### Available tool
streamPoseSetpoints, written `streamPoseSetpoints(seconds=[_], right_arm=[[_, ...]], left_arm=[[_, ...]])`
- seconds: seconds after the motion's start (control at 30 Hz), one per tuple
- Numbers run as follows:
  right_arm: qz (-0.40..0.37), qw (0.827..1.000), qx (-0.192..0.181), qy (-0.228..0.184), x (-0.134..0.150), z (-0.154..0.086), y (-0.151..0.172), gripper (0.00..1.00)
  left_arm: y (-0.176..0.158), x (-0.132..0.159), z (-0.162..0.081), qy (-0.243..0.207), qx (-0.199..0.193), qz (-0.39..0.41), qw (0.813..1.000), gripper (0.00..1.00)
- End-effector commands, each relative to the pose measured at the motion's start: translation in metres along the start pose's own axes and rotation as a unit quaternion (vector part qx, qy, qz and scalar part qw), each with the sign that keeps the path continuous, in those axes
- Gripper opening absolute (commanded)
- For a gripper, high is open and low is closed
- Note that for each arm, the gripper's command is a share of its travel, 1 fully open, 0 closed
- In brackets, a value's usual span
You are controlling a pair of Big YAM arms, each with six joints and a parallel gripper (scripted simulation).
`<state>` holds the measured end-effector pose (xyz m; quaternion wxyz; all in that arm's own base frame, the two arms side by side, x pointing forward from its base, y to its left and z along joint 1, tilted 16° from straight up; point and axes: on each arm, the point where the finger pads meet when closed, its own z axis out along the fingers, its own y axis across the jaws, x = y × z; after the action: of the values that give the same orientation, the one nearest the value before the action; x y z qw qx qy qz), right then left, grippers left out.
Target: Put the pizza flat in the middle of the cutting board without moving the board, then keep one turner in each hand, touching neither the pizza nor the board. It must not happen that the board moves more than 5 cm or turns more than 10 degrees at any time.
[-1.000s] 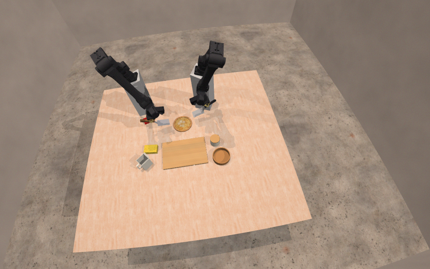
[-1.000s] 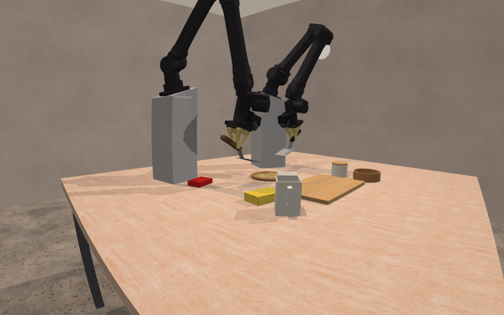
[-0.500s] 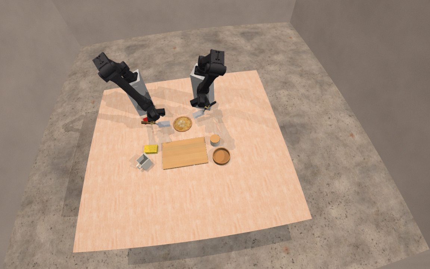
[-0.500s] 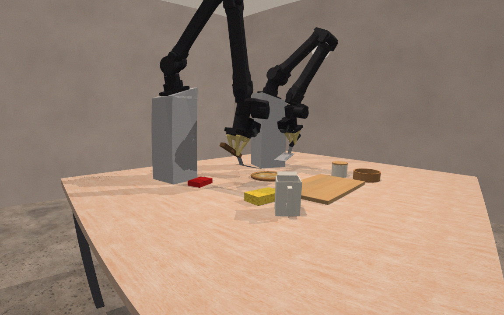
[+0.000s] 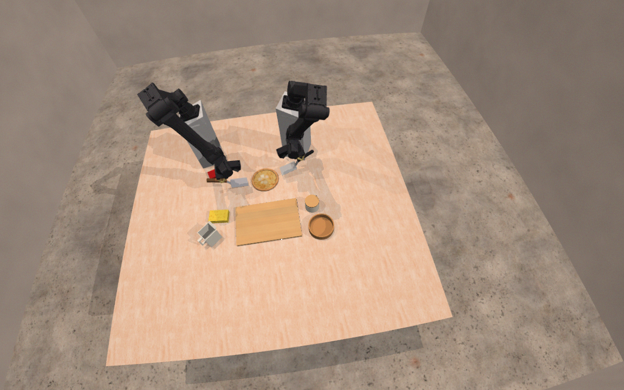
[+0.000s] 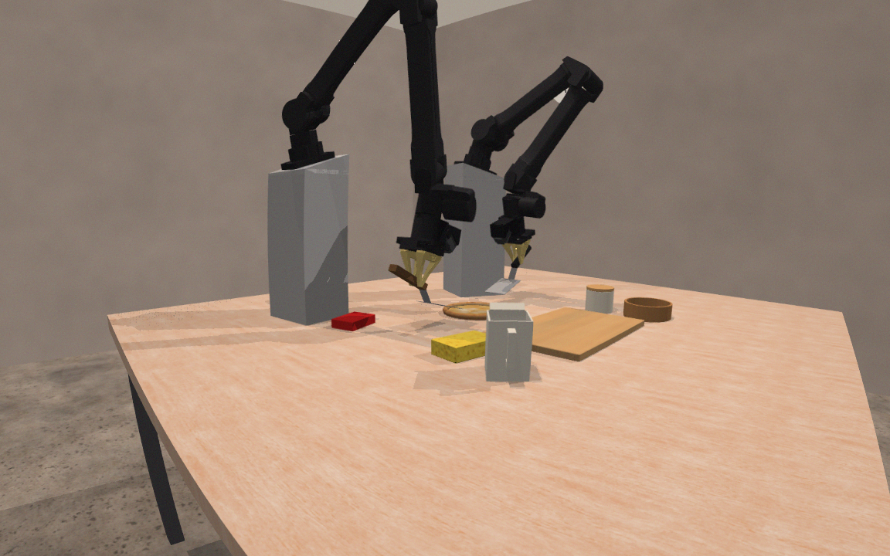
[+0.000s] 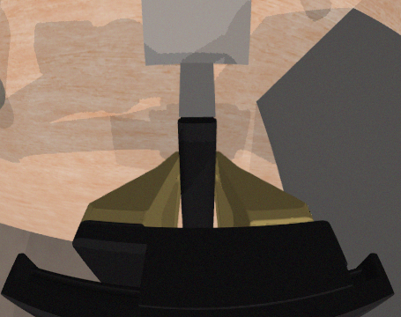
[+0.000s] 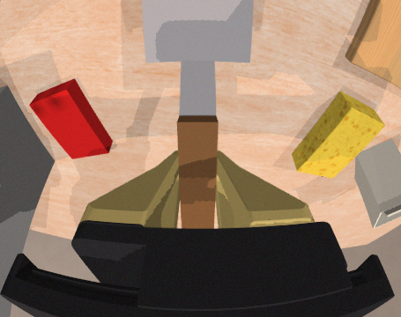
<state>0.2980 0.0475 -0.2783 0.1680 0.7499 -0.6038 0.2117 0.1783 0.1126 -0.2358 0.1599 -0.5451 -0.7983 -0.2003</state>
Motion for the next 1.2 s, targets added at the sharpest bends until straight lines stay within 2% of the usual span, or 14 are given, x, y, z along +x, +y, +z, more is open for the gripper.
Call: streamPoseSetpoints(seconds=[0.0,0.2,0.33,0.37,0.53,0.57,0.6,0.67,0.77,0.8,0.83,1.0,1.07,1.17], right_arm=[[0.000,1.000,0.003,-0.001,0.001,0.008,-0.005,0.06],[0.003,1.000,0.006,-0.002,-0.001,0.011,-0.011,0.06],[-0.004,1.000,-0.002,0.000,-0.001,0.025,0.005,0.06],[-0.001,1.000,0.002,-0.001,-0.004,0.027,-0.003,0.06],[-0.001,1.000,0.002,-0.001,-0.006,0.035,-0.004,0.06],[-0.002,1.000,0.001,-0.001,-0.007,0.035,-0.007,0.06],[-0.011,1.000,0.004,0.000,-0.009,0.024,-0.012,0.06],[-0.003,1.000,0.013,-0.003,-0.008,0.023,-0.018,0.06],[0.004,1.000,0.020,-0.004,-0.010,0.022,-0.021,0.06],[-0.004,1.000,0.002,0.000,-0.010,0.031,0.001,0.06],[-0.007,1.000,0.001,0.000,-0.010,0.032,0.005,0.06],[-0.008,1.000,-0.005,0.005,-0.013,0.029,0.008,0.06],[-0.002,1.000,0.011,-0.002,-0.012,0.021,-0.014,0.06],[0.003,1.000,0.020,-0.004,-0.013,0.021,-0.017,0.06]], left_arm=[[0.004,-0.002,0.007,-0.003,-0.004,0.001,1.000,0.06],[-0.001,-0.002,0.011,-0.002,0.000,0.000,1.000,0.06],[0.003,-0.007,0.024,-0.003,-0.003,0.001,1.000,0.06],[0.003,-0.007,0.026,-0.002,-0.002,0.001,1.000,0.06],[0.002,-0.009,0.034,-0.002,-0.002,0.002,1.000,0.06],[0.004,-0.010,0.036,-0.003,-0.004,0.002,1.000,0.06],[0.006,-0.010,0.037,-0.003,-0.003,0.001,1.000,0.06],[0.013,-0.013,0.029,-0.004,-0.010,0.005,1.000,0.06],[0.006,-0.010,0.027,-0.003,-0.006,0.012,1.000,0.06],[-0.003,-0.007,0.029,-0.002,0.001,0.006,1.000,0.06],[-0.022,-0.001,0.027,0.001,0.019,0.013,1.000,0.06],[-0.021,-0.001,0.029,0.001,0.017,0.011,1.000,0.06],[-0.019,-0.002,0.030,0.001,0.015,0.009,1.000,0.06],[-0.017,-0.001,0.028,0.001,0.012,0.007,1.000,0.06]])
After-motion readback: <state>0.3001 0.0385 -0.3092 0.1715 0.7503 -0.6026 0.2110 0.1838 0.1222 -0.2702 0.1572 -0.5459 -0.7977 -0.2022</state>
